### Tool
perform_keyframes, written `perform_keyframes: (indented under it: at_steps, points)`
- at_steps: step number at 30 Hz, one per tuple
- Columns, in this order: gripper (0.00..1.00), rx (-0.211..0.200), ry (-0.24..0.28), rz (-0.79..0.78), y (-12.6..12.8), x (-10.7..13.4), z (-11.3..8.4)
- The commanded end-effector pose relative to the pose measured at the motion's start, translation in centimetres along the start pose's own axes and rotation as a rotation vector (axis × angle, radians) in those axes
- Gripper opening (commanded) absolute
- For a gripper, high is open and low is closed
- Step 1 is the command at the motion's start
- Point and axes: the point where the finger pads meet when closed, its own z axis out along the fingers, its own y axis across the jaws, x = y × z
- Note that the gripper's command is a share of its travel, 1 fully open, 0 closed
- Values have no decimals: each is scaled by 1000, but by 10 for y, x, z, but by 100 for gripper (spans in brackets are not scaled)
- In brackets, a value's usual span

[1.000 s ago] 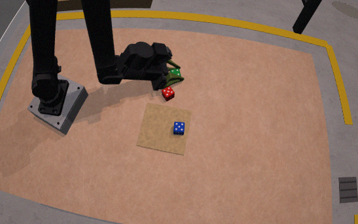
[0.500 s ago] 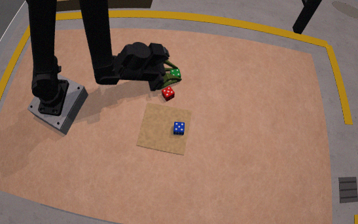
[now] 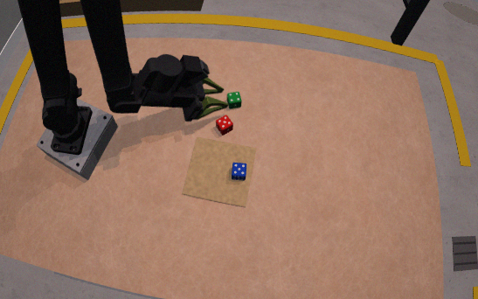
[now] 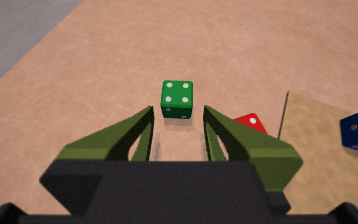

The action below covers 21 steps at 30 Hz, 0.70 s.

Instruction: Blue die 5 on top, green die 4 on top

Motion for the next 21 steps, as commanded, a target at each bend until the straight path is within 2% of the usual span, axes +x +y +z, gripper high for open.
perform_keyframes:
  at_steps: [1, 4, 6, 9, 17, 18, 21]
  points:
    - [45, 1, -66, 0, 0, -21, 2]
    - [45, 1, -65, 0, 0, -21, 2]
    - [45, -1, -31, -1, 1, -13, 1]
    - [45, -4, -22, -1, 2, -14, -5]
    - [45, -7, -25, 3, 4, -33, -13]
    - [45, -7, -39, 5, 4, -42, -11]
    - [45, -7, -38, 7, 4, -52, -17]
